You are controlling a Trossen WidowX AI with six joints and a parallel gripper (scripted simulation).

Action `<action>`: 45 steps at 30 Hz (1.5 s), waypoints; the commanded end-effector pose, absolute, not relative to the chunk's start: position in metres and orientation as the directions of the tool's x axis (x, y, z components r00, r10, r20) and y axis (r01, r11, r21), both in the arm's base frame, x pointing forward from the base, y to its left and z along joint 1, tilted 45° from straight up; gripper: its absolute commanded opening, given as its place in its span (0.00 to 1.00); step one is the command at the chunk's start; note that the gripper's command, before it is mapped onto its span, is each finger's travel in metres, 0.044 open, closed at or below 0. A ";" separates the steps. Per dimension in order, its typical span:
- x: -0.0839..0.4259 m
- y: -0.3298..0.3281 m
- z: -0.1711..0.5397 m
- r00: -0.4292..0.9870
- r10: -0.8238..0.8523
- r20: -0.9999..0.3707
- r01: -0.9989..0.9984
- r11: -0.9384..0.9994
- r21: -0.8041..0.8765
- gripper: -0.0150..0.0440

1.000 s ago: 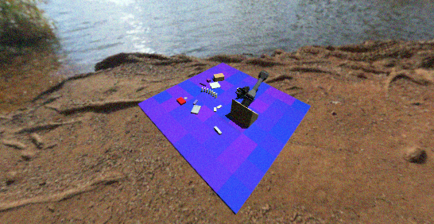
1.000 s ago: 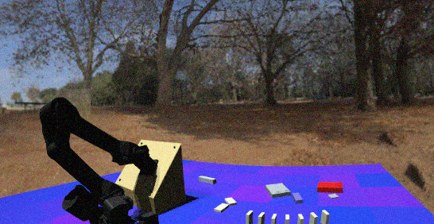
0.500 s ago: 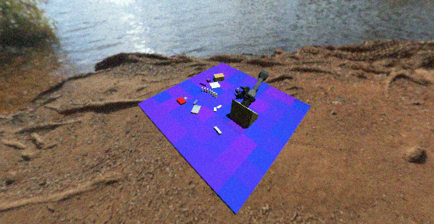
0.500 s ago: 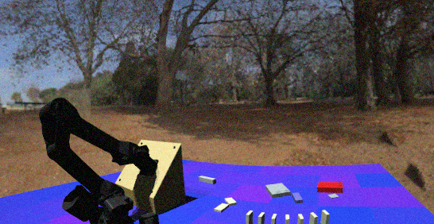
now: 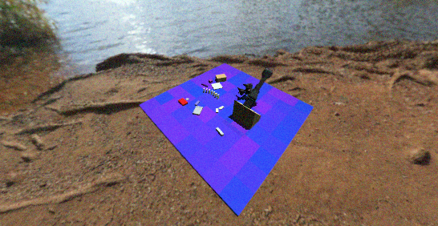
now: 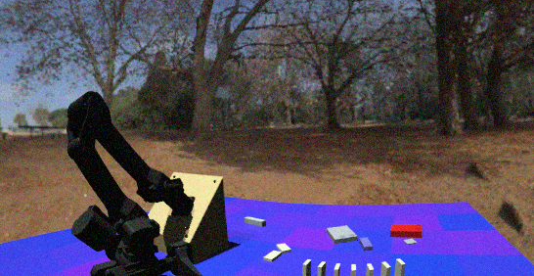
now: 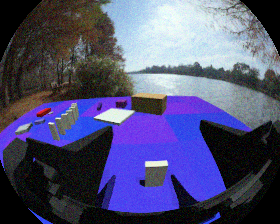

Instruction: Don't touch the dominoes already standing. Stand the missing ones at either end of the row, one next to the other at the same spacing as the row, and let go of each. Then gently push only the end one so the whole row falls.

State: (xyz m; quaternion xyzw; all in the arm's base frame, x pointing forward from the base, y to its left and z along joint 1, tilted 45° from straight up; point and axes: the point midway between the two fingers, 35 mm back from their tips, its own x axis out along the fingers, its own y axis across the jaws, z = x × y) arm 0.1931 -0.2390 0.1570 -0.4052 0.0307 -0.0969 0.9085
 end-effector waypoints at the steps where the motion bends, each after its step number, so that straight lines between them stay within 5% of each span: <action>1: 0.208 -0.242 0.163 0.977 -0.213 0.013 0.157 0.676 -0.720 1.00; 10: 0.286 -0.271 0.166 0.914 -0.349 -0.207 0.208 0.841 -0.500 1.00; 17: 0.302 -0.262 0.137 0.621 -0.486 -0.615 0.315 0.873 -0.373 1.00; 21: 0.296 -0.256 0.142 0.474 -0.548 -0.689 0.354 0.835 -0.421 1.00; 33: 0.255 -0.228 0.173 0.067 -0.670 -0.739 0.291 0.722 -0.628 1.00; 45: 0.226 -0.214 0.191 -0.103 -0.703 -0.704 0.169 0.685 -0.709 1.00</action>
